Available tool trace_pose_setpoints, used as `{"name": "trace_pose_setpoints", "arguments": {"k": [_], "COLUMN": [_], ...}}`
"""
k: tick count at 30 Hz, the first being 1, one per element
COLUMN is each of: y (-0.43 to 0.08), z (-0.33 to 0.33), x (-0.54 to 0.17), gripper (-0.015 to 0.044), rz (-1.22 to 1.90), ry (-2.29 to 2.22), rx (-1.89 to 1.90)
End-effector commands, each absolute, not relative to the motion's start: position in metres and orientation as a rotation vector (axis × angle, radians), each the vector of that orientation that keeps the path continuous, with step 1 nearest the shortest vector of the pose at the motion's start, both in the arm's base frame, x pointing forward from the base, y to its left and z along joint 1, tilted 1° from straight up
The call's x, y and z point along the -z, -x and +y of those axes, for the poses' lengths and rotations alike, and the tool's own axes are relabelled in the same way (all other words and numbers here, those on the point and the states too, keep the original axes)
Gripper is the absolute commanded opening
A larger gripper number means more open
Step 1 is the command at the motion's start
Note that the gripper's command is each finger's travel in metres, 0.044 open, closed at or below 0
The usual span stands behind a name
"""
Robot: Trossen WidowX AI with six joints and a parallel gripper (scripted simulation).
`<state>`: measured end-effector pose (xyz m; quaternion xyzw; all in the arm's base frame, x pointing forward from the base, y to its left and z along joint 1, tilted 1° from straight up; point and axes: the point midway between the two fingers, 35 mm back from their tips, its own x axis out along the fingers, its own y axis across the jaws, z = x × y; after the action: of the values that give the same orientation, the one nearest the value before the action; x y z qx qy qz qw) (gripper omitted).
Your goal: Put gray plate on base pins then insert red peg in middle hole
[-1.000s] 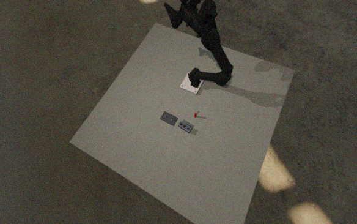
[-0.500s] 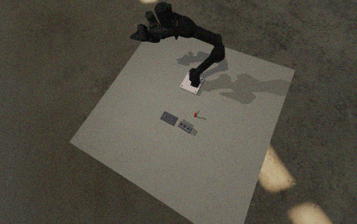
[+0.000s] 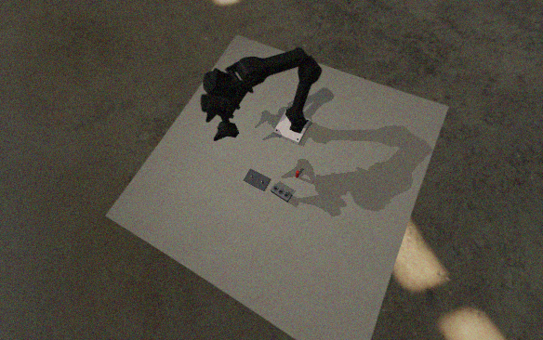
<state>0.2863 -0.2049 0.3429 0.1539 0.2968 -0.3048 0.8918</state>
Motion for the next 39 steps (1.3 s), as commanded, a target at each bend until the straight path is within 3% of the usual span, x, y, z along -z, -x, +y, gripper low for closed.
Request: {"name": "trace_pose_setpoints", "arguments": {"k": [1,9,19,39], "y": [-0.322,-0.37,-0.359,-0.362], "z": [-0.17,-0.06,0.074,0.071], "x": [-0.309,-0.234,-0.156,-0.075], "gripper": [0.044,0.044,0.044,0.044], "rz": [0.817,1.147,1.269,1.269], "ry": [-0.117,0.443,1.103,1.114], "rx": [0.423,-0.197,-1.056,-1.071]}}
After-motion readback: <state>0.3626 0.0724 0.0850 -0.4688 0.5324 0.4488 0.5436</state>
